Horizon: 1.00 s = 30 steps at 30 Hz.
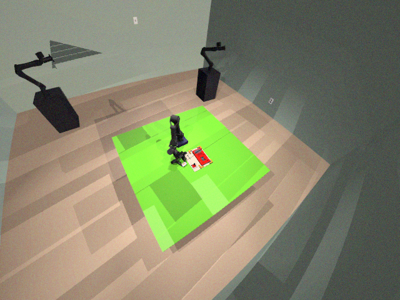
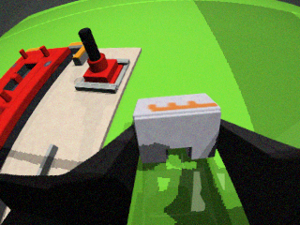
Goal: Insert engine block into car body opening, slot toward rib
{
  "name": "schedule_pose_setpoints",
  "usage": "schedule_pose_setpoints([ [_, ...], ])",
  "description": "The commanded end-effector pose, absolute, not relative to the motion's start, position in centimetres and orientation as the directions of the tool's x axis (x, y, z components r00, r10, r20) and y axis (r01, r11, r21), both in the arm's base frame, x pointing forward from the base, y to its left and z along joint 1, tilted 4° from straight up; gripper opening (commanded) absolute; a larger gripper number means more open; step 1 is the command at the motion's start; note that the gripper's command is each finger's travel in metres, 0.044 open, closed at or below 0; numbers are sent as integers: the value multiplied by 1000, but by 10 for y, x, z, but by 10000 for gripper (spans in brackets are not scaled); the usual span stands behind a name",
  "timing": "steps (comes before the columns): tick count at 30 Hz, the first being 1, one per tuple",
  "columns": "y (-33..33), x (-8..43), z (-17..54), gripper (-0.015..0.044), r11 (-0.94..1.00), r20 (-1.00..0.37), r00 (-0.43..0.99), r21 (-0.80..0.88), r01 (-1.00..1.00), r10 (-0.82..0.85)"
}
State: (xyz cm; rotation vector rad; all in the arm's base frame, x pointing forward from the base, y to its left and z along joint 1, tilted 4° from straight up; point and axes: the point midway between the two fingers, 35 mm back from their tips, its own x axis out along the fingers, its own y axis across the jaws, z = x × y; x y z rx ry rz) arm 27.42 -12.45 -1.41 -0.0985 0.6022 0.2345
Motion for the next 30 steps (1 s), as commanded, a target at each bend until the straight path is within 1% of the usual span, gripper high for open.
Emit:
schedule_pose_setpoints([
  [1, -125, 274, -16, 0, 970, -579, 794, -20, -242, 187],
  [18, -125, 274, -16, 0, 970, -579, 794, -20, -242, 187],
  [30, -124, 274, -14, 315, 969, -571, 798, -24, -247, 190],
])
